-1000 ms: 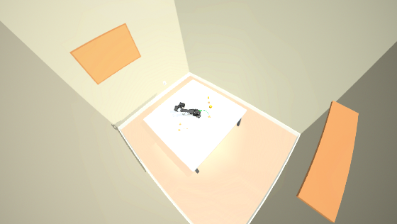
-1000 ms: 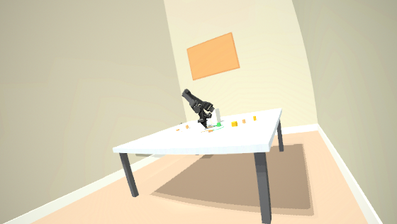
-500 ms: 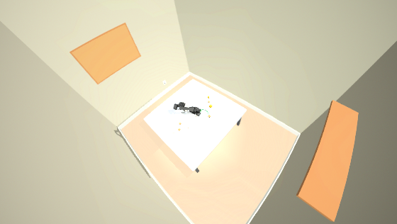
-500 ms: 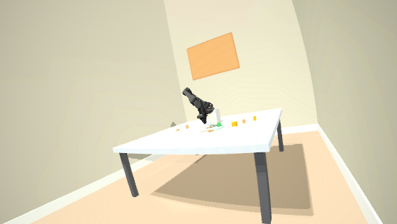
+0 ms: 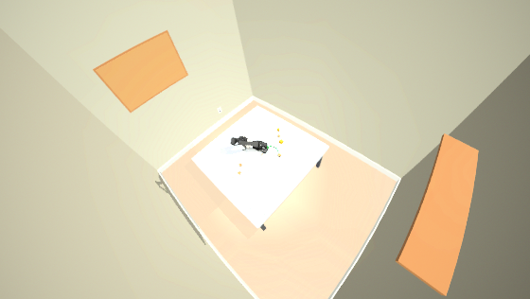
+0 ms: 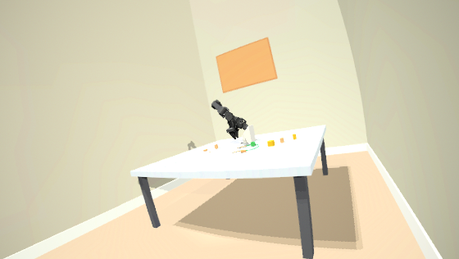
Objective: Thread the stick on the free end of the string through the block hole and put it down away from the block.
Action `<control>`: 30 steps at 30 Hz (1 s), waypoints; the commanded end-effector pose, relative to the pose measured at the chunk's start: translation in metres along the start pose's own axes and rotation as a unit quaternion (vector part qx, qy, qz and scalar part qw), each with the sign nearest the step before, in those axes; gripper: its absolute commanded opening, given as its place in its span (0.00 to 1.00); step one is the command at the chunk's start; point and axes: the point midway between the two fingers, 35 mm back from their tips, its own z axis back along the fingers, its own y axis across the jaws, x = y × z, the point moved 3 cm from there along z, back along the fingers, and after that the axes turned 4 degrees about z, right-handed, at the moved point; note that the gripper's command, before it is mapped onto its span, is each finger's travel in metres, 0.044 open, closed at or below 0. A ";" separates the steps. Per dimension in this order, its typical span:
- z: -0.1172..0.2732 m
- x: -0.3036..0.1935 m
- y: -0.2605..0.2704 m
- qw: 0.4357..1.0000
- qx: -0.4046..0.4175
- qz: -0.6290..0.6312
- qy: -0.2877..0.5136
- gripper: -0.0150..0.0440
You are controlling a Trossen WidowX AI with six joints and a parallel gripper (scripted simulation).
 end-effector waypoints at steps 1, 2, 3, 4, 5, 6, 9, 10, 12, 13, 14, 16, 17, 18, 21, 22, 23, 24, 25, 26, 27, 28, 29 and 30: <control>0.009 0.001 0.000 1.000 0.000 0.000 0.000 0.97; 0.020 0.002 0.000 1.000 0.000 0.000 -0.001 1.00; 0.027 0.003 0.000 1.000 0.000 0.000 -0.001 1.00; 0.030 0.003 0.000 1.000 0.000 0.000 -0.001 1.00; 0.030 0.003 0.000 1.000 0.000 0.000 -0.001 1.00; 0.030 0.003 0.000 1.000 0.000 0.000 -0.001 1.00; 0.030 0.003 0.000 1.000 0.000 0.000 -0.001 1.00; 0.027 0.003 0.001 1.000 0.001 0.002 0.001 1.00; 0.025 0.003 0.001 1.000 0.002 0.004 0.002 1.00; 0.025 0.003 0.001 1.000 0.002 0.004 0.002 1.00; 0.025 0.003 0.001 1.000 0.002 0.004 0.002 1.00; 0.025 0.003 0.001 1.000 0.002 0.004 0.002 1.00; 0.025 0.003 0.001 1.000 0.002 0.004 0.002 1.00; 0.025 0.003 0.001 1.000 0.002 0.004 0.002 1.00; 0.025 0.003 0.001 1.000 0.002 0.004 0.002 1.00; 0.025 0.003 0.001 1.000 0.002 0.004 0.002 1.00; 0.025 0.003 0.001 1.000 0.002 0.004 0.002 1.00; 0.025 0.003 0.001 1.000 0.002 0.004 0.002 1.00; 0.025 0.003 0.001 1.000 0.002 0.004 0.002 1.00; 0.025 0.003 0.001 1.000 0.002 0.004 0.002 1.00; 0.025 0.003 0.001 1.000 0.002 0.004 0.002 1.00; 0.025 0.003 0.001 1.000 0.002 0.004 0.002 1.00; 0.025 0.003 0.001 1.000 0.002 0.004 0.002 1.00; 0.025 0.003 0.001 1.000 0.002 0.004 0.002 1.00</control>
